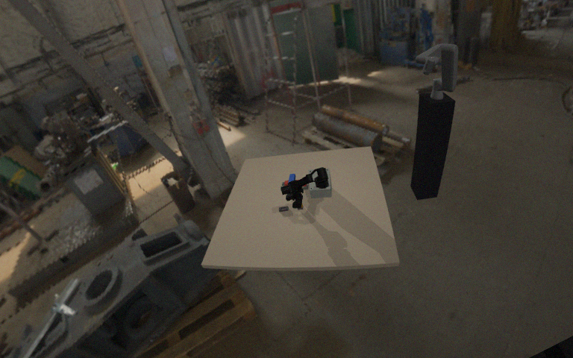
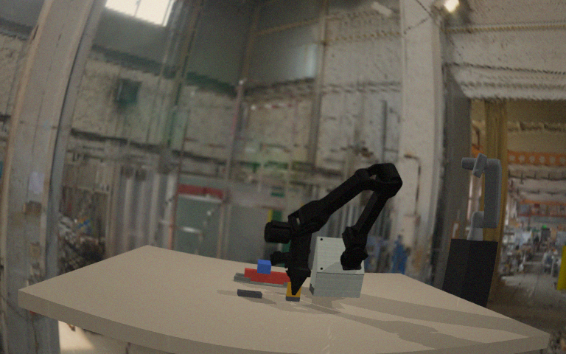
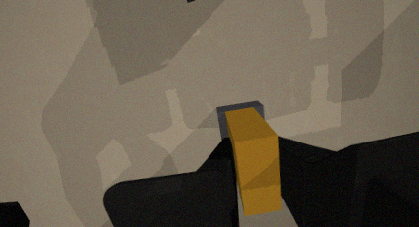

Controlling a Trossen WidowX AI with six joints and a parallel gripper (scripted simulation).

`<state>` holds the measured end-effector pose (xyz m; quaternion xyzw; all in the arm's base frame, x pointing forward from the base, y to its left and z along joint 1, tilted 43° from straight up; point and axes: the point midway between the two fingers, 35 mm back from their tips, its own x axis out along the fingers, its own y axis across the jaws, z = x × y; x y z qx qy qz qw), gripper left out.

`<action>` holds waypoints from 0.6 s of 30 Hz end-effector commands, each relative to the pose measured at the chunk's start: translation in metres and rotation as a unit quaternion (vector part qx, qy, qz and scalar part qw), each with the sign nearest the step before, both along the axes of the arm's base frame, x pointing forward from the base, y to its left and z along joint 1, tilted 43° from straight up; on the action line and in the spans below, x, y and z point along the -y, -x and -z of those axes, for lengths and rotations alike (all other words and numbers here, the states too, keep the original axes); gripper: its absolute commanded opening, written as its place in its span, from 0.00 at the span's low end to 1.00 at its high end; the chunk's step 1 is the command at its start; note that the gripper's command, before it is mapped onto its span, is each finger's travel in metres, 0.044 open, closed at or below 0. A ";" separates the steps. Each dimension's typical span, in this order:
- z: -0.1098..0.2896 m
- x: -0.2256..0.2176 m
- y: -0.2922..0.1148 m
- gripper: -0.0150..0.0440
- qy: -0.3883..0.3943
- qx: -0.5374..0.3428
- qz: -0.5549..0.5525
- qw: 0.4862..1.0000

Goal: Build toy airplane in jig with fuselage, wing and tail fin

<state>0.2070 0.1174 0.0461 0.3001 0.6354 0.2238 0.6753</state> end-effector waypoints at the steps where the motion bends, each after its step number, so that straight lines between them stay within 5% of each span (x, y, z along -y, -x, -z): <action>1: 0.001 0.000 0.000 0.30 0.002 -0.001 0.001 1.000; 18: -0.019 0.025 -0.001 0.25 0.011 -0.004 -0.002 1.000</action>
